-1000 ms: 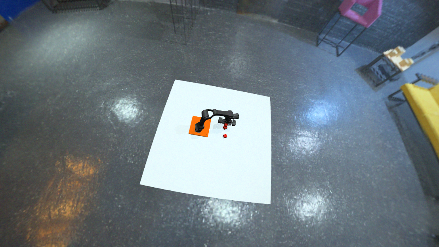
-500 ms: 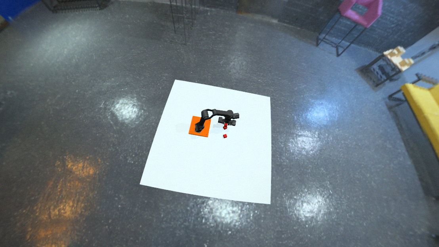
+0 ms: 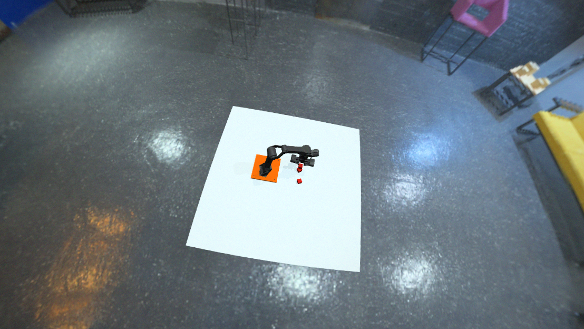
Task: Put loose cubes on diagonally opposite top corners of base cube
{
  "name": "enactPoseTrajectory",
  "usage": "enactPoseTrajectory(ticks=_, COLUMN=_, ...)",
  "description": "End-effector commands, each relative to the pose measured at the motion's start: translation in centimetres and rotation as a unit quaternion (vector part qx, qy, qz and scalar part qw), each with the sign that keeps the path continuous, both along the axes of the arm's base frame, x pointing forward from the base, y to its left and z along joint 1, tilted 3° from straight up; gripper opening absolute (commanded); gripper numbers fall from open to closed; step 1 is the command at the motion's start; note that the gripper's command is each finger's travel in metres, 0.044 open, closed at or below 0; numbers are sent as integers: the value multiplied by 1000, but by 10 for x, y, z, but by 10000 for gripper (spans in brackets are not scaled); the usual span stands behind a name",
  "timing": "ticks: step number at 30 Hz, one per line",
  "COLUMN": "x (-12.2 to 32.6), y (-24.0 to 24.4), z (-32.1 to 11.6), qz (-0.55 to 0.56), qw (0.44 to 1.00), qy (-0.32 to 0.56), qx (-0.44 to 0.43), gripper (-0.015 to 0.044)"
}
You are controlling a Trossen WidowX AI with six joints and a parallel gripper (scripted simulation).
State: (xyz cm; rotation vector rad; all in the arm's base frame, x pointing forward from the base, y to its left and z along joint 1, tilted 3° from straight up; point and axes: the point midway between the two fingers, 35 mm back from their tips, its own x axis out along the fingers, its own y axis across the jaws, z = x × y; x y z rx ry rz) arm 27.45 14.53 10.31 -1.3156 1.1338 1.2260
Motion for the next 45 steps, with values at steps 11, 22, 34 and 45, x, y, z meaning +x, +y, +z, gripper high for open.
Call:
enactPoseTrajectory(ticks=11, x=11, y=-26, z=12, qz=-301, qw=953, qy=-5, qx=16, gripper=265)
enactPoseTrajectory(ticks=22, x=20, y=-58, z=25, qz=-613, qw=789, qy=-12, qx=34, gripper=265)
enactPoseTrajectory(ticks=34, x=24, y=-93, z=39, qz=-866, qw=498, qy=-19, qx=49, gripper=265)
enactPoseTrajectory(ticks=45, x=25, y=-118, z=50, qz=-968, qw=245, qy=-22, qx=56, gripper=265)
